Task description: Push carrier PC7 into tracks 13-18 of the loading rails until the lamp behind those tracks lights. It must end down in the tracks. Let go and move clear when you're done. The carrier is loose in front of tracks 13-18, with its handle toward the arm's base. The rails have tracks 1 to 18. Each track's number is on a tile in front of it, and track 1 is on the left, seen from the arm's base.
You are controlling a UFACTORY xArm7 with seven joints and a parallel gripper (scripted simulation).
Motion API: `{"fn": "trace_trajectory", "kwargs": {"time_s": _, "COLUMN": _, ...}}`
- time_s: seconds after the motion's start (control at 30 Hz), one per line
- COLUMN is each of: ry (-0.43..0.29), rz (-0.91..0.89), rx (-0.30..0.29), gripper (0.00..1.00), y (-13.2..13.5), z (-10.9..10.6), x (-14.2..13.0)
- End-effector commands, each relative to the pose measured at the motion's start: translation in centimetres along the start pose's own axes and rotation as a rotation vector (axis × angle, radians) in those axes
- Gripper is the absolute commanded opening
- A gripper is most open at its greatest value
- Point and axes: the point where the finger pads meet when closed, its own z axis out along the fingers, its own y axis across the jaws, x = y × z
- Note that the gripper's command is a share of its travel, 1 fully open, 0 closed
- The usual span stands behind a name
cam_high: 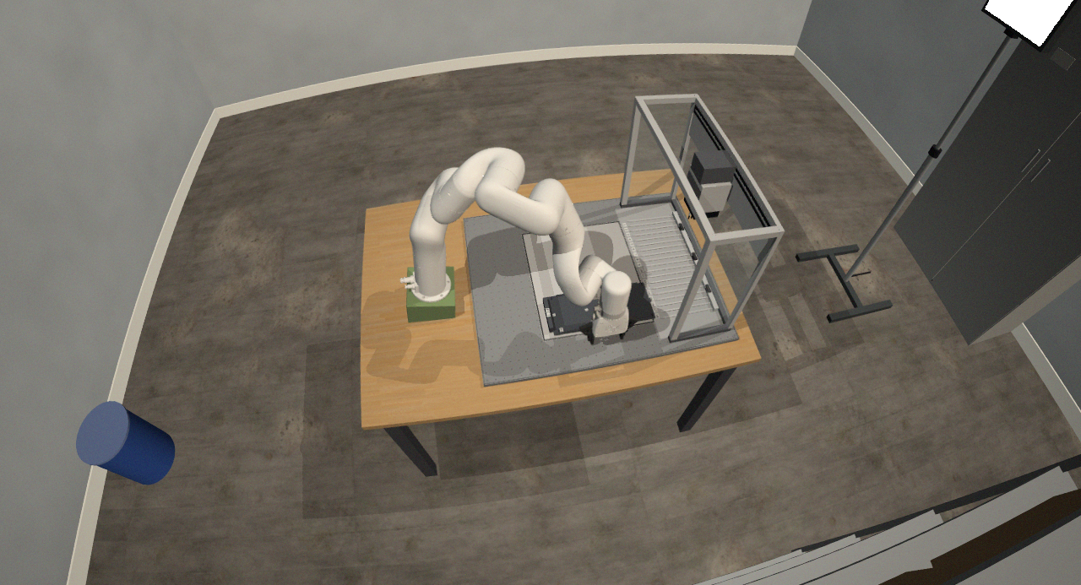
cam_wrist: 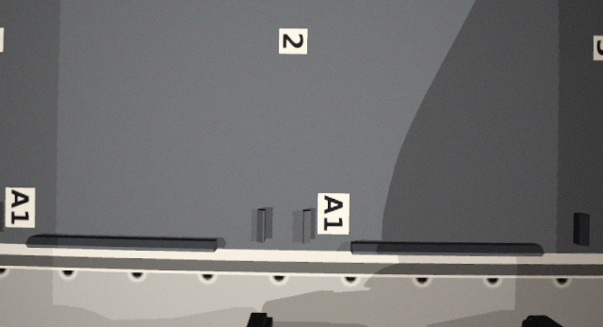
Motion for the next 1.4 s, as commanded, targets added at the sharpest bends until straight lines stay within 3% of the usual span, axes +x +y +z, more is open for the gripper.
{"fn": "trace_trajectory", "kwargs": {"time_s": 0.0, "ry": -0.002, "rz": 0.000, "rx": -0.004, "gripper": 1.00, "y": 0.2, "z": -0.2, "x": -0.3}}
{"fn": "trace_trajectory", "kwargs": {"time_s": 1.37, "ry": -0.002, "rz": 0.000, "rx": -0.004, "gripper": 1.00, "y": 0.2, "z": -0.2, "x": -2.8}}
